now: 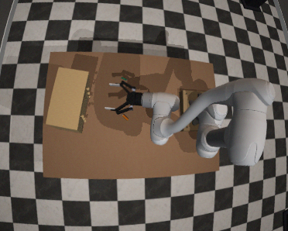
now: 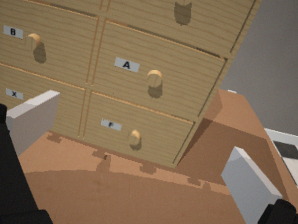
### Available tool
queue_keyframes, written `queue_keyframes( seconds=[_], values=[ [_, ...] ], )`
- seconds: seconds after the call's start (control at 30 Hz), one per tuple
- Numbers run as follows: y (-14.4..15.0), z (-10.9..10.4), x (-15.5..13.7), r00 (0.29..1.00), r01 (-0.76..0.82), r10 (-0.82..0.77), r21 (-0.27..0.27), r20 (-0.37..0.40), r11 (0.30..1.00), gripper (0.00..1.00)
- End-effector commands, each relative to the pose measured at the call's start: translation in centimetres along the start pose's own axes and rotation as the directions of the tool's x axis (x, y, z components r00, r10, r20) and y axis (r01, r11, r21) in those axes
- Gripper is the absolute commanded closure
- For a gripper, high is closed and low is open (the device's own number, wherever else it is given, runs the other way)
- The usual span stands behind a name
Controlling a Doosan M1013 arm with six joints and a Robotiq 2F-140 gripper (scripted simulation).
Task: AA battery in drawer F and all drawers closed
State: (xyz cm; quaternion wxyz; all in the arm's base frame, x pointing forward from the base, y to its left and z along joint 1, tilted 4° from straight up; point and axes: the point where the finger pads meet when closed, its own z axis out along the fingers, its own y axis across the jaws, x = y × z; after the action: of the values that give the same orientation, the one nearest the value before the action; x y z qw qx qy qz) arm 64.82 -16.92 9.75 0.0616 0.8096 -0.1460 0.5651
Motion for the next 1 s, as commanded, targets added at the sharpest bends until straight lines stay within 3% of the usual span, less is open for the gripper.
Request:
queue_keyframes(
  seconds=[0.0,0.97],
  values=[
    [0.00,0.01,-0.01,1.000,0.000,0.000,0.000,-0.001,1.000,0.80],
    [0.00,0.68,-0.53,1.000,0.000,0.000,0.000,-0.001,1.000,0.80]
  ],
)
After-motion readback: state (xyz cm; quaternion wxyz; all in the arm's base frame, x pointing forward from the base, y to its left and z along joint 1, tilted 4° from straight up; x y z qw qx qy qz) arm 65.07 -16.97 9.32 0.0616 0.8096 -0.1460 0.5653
